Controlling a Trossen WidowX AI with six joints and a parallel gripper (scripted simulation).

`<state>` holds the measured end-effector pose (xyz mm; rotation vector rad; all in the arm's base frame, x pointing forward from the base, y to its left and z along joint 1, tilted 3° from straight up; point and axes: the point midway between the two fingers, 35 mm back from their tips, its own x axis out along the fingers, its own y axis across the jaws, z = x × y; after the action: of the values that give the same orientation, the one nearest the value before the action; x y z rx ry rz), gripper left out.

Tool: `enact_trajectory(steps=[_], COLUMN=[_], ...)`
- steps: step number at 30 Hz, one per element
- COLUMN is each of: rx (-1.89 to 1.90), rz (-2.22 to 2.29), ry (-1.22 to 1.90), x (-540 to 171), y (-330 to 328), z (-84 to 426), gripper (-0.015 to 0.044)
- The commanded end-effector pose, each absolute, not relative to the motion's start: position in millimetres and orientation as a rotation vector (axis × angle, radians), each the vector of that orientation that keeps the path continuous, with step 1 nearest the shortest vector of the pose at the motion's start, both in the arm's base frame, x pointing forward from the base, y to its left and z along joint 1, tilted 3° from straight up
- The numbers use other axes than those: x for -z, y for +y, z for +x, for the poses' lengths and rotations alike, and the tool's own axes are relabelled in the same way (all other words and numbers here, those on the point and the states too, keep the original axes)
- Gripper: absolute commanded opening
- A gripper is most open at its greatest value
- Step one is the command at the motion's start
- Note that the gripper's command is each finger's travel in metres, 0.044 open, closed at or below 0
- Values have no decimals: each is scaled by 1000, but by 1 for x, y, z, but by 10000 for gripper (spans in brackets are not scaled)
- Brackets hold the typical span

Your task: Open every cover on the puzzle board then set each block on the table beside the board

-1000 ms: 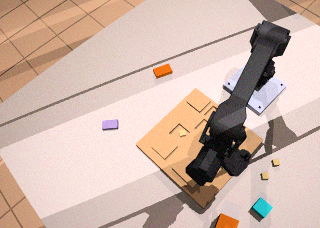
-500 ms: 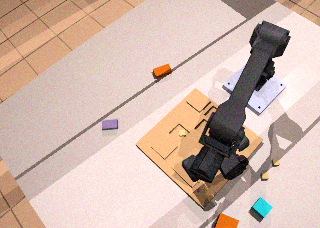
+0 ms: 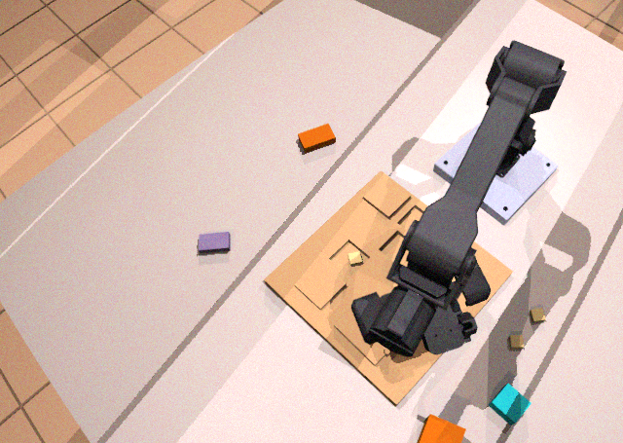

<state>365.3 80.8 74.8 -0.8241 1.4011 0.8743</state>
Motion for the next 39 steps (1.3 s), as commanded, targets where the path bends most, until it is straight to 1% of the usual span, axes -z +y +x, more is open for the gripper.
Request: enact_trajectory(steps=[1,39], rx=[-826,-387], rz=[-778,-344], ry=[1422,1552], x=[-73,-60], y=[81,81], z=[365,365], gripper=[144,144])
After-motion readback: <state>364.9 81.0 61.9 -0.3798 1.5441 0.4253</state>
